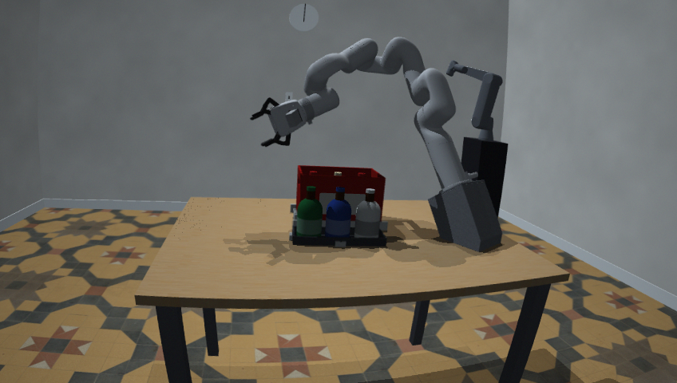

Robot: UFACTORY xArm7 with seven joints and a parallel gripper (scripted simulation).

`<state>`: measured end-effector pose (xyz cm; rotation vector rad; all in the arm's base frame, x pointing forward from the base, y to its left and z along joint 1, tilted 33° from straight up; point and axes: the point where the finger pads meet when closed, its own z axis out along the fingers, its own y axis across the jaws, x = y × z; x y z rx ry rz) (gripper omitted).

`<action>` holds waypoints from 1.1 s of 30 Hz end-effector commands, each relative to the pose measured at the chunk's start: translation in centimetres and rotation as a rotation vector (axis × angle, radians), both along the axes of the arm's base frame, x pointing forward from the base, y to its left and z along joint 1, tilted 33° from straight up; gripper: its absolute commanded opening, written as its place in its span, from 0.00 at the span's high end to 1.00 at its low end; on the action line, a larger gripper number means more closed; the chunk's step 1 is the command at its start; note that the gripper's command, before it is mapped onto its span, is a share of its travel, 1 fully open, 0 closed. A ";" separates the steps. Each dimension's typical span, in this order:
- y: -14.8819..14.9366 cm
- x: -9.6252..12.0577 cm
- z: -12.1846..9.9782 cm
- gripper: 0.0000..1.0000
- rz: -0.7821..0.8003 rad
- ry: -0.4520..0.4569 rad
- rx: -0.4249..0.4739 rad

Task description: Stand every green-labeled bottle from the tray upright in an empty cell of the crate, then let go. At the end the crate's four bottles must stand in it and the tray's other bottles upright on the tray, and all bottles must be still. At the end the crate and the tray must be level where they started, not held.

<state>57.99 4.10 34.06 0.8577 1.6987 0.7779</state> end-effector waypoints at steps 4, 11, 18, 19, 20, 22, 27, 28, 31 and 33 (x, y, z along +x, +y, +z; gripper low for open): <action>0.0 -0.4 1.7 0.00 -0.099 -0.050 0.157; -0.5 -0.8 2.9 0.00 -0.176 -0.084 0.289; -1.4 -1.3 4.1 0.00 -0.264 -0.121 0.427; -1.4 -1.3 4.1 0.00 -0.264 -0.121 0.427; -1.4 -1.3 4.1 0.00 -0.264 -0.121 0.427; -2.0 -1.6 4.7 0.00 -0.311 -0.140 0.498; -2.7 -2.0 5.2 0.00 -0.361 -0.159 0.569; -2.7 -2.0 5.2 0.00 -0.361 -0.159 0.569; -3.4 -2.4 5.6 0.00 -0.414 -0.177 0.640; -3.4 -2.4 5.6 0.00 -0.414 -0.177 0.640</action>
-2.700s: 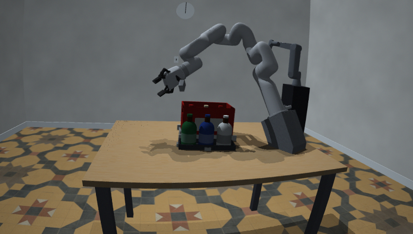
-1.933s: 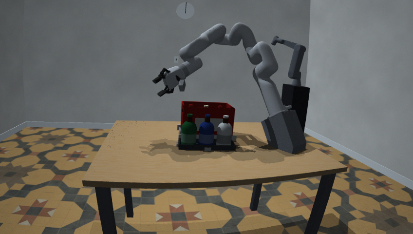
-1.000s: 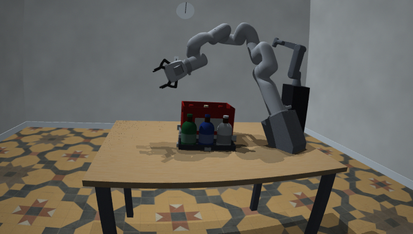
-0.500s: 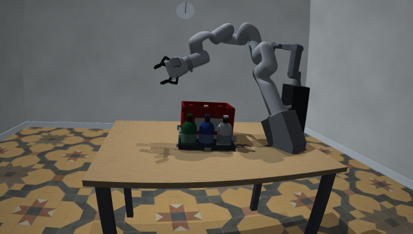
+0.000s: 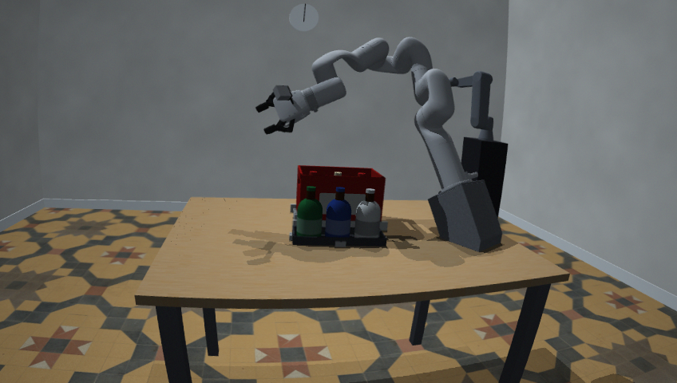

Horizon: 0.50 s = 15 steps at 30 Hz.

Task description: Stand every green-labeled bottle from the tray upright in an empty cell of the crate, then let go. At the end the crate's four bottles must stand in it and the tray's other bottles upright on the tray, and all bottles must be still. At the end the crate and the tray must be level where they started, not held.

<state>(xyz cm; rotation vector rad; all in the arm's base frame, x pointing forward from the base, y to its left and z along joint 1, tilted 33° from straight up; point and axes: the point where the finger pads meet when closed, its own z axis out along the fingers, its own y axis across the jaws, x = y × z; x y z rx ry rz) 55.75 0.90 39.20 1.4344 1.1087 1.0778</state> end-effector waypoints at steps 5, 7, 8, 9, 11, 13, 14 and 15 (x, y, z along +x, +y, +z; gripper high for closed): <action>-1.9 -1.2 1.1 0.00 -0.144 -0.041 0.181; -1.9 -1.2 1.1 0.00 -0.144 -0.041 0.181; -1.9 -1.2 1.1 0.00 -0.144 -0.041 0.181; -2.9 -1.9 1.2 0.00 -0.201 -0.054 0.253; -2.9 -1.9 1.2 0.00 -0.201 -0.054 0.253; -3.8 -2.5 1.3 0.00 -0.259 -0.067 0.324; -3.8 -2.5 1.3 0.00 -0.259 -0.067 0.324; -3.8 -2.5 1.3 0.00 -0.259 -0.067 0.324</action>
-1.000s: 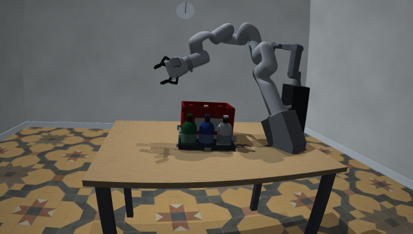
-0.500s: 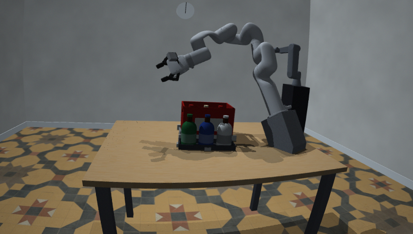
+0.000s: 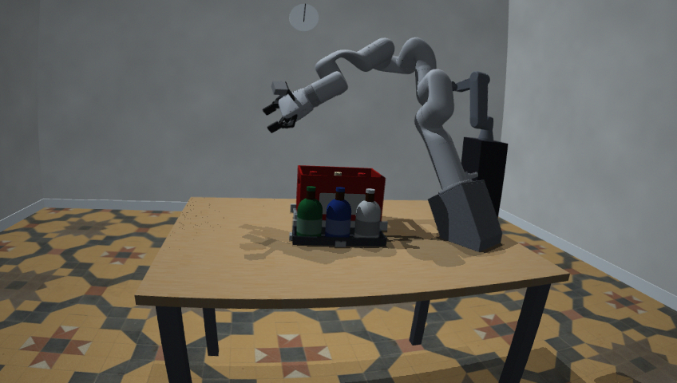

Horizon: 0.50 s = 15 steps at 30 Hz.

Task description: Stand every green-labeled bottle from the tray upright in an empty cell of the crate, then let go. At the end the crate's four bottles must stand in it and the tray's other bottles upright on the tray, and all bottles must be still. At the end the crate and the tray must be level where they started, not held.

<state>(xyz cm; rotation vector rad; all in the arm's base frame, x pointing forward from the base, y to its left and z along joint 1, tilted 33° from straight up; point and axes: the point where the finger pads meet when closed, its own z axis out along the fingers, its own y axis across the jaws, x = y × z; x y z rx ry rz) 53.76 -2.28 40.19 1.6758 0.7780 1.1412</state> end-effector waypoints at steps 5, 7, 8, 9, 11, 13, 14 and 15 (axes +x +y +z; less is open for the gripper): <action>-1.6 -1.3 0.2 0.00 -0.112 -0.020 0.129; -2.6 -2.1 0.0 0.00 -0.171 -0.029 0.198; -2.6 -2.1 0.0 0.00 -0.171 -0.029 0.198; -2.6 -2.1 0.0 0.00 -0.171 -0.029 0.198; -3.5 -3.0 -0.3 0.00 -0.230 -0.036 0.267; -3.5 -3.0 -0.3 0.00 -0.230 -0.036 0.267; -3.5 -3.0 -0.3 0.00 -0.230 -0.036 0.267; -4.4 -3.9 -0.7 0.00 -0.290 -0.042 0.334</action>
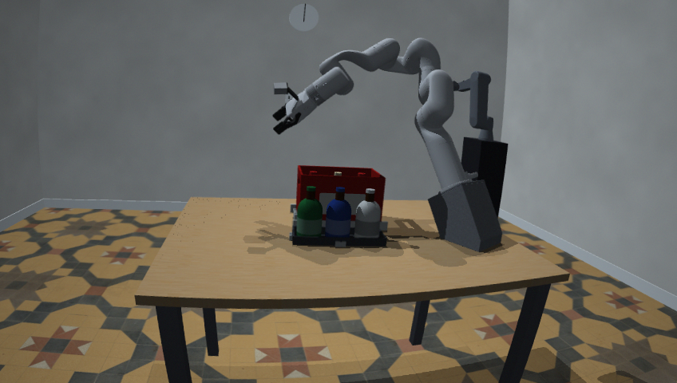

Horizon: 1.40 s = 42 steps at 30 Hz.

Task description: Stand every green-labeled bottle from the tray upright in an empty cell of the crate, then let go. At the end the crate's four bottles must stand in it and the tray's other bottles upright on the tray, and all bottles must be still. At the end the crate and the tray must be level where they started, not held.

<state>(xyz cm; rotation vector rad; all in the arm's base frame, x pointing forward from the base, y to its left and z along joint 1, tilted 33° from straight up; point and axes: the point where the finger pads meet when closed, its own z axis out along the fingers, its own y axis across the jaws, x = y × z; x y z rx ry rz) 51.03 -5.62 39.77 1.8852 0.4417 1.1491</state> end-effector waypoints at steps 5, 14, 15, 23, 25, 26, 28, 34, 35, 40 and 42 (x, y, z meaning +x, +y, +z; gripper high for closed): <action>-1.9 -2.2 -0.7 0.00 -0.139 -0.011 0.155; -3.3 -4.2 -2.0 0.00 -0.253 -0.013 0.282; -3.3 -4.2 -2.0 0.00 -0.253 -0.013 0.282; -4.8 -7.4 -4.3 0.00 -0.414 -0.006 0.457; -4.8 -7.4 -4.3 0.00 -0.414 -0.006 0.457; -5.1 -8.4 -5.1 0.00 -0.463 -0.001 0.510; -5.3 -9.4 -5.9 0.00 -0.511 0.005 0.561; -5.5 -11.4 -7.5 0.00 -0.598 0.019 0.654; -5.5 -11.4 -7.5 0.00 -0.598 0.019 0.654; -5.3 -13.9 -9.6 0.00 -0.708 0.042 0.772; -5.3 -13.9 -9.6 0.00 -0.708 0.042 0.772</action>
